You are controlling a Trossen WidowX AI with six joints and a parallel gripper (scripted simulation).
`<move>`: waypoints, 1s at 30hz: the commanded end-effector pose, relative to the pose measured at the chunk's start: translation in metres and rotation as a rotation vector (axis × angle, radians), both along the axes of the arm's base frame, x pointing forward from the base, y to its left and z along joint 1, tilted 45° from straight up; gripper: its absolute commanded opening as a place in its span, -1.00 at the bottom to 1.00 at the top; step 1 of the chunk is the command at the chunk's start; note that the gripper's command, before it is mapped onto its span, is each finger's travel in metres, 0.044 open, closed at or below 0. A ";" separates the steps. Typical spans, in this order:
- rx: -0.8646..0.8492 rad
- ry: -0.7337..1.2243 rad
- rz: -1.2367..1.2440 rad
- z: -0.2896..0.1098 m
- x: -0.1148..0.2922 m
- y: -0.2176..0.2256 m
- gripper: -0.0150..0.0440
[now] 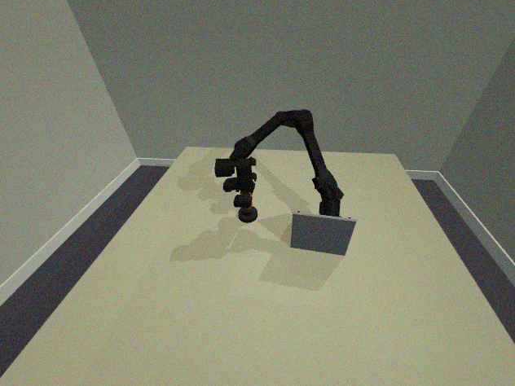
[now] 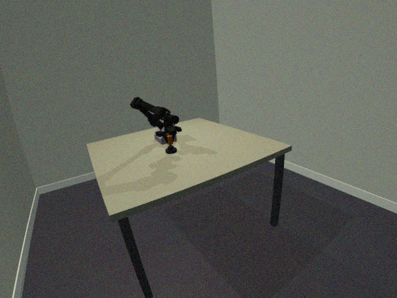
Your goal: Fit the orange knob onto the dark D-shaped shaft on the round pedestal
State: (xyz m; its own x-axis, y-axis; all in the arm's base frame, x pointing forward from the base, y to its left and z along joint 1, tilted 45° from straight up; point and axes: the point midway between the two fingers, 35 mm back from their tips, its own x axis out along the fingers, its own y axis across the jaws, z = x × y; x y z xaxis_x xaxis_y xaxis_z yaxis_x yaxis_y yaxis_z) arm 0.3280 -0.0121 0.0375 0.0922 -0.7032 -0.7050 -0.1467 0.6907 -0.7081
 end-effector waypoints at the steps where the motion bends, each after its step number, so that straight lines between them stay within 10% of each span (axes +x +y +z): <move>1: 0.015 -0.114 -0.109 -0.002 0.000 0.002 -0.49; 30: 0.015 -0.114 -0.109 0.002 0.002 -0.001 -0.49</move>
